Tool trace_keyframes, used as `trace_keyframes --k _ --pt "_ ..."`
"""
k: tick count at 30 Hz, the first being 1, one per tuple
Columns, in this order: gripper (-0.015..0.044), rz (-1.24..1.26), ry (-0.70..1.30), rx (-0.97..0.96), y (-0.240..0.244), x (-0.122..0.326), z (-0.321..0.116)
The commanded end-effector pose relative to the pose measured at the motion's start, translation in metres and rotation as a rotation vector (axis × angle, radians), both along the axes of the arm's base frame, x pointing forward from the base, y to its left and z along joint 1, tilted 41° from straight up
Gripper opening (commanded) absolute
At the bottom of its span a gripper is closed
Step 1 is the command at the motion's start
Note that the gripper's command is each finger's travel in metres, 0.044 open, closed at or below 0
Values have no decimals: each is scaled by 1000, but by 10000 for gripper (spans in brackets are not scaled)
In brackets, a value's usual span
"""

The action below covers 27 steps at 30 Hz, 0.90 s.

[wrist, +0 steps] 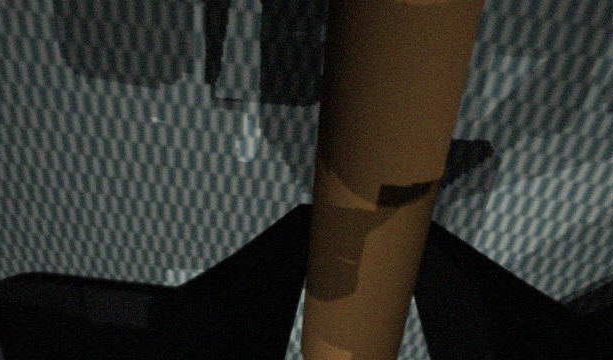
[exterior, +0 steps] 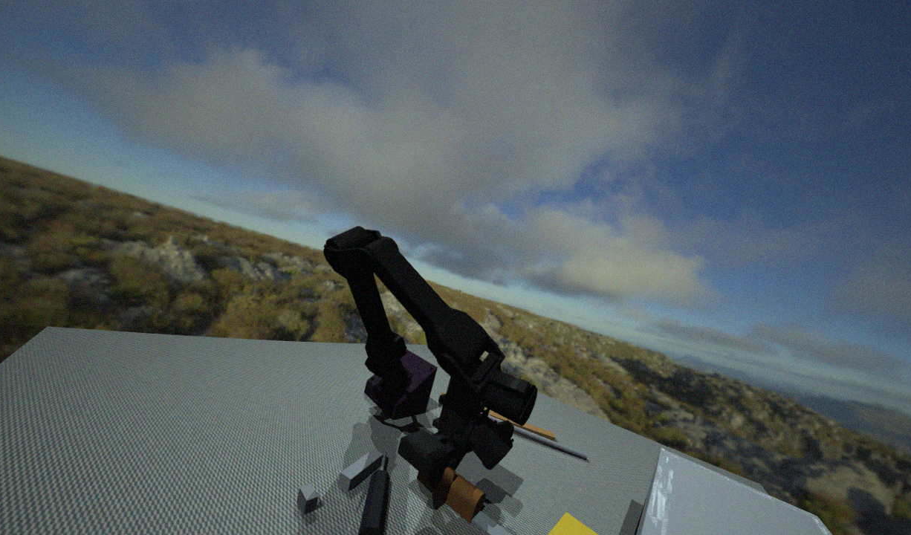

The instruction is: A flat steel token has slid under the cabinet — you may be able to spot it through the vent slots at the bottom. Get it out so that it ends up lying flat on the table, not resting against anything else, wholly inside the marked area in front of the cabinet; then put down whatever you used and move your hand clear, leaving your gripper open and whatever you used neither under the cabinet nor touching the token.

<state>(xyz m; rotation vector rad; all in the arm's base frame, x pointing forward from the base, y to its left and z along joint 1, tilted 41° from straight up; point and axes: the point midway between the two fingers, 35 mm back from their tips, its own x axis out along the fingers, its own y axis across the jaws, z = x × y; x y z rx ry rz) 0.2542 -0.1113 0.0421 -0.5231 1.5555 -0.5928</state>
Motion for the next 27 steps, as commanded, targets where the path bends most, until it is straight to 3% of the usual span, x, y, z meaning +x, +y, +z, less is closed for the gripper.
trace_keyframes --k 1,27 --pt "0 -5 -4 -1 -1 7 0" --pt "0 -5 -6 -2 -1 37 -1"
